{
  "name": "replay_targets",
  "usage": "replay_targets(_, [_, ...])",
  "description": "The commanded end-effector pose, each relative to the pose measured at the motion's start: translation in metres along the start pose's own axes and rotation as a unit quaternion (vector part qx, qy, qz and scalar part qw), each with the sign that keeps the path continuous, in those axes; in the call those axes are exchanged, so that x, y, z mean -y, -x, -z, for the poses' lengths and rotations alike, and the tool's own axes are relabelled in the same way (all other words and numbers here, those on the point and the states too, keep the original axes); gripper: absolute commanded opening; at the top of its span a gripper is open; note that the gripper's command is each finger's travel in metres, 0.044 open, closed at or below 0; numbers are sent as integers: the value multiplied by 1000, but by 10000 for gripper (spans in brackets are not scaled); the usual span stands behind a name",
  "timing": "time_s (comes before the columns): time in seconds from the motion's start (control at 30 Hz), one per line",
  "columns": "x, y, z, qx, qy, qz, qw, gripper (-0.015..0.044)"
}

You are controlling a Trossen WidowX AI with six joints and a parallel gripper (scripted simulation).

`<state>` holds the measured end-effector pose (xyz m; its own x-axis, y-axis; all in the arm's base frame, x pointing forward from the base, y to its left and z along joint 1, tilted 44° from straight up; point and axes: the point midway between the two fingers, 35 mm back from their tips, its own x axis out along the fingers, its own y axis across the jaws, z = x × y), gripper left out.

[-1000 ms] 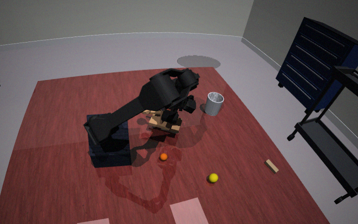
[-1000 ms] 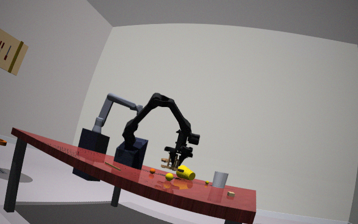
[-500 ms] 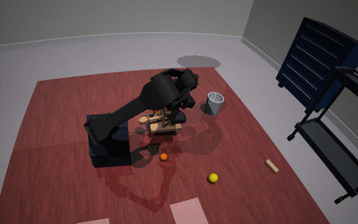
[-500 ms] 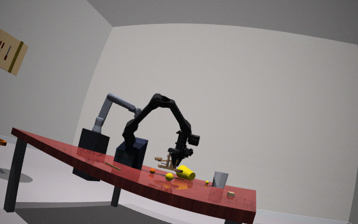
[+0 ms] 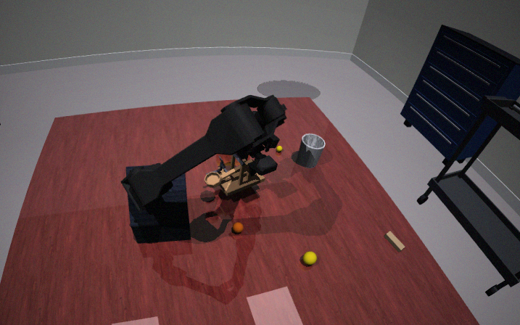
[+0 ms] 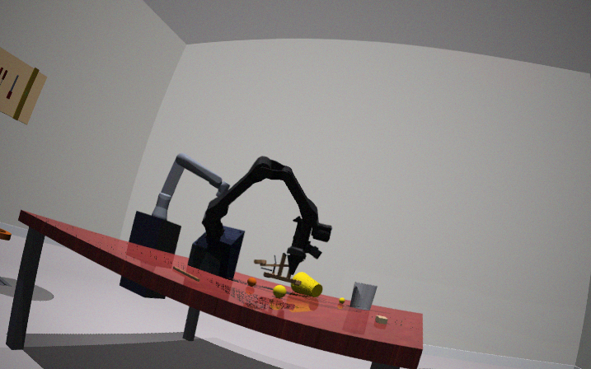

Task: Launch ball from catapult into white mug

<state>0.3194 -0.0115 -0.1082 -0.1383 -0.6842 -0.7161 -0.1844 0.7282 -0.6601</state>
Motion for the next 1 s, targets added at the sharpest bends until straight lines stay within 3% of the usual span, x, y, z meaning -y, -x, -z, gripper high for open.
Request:
replay_targets(0.0, [-1, 3, -3, 5, 5, -3, 1000, 0])
replay_targets(0.97, [-3, -41, -3, 0, 2, -5, 1000, 0])
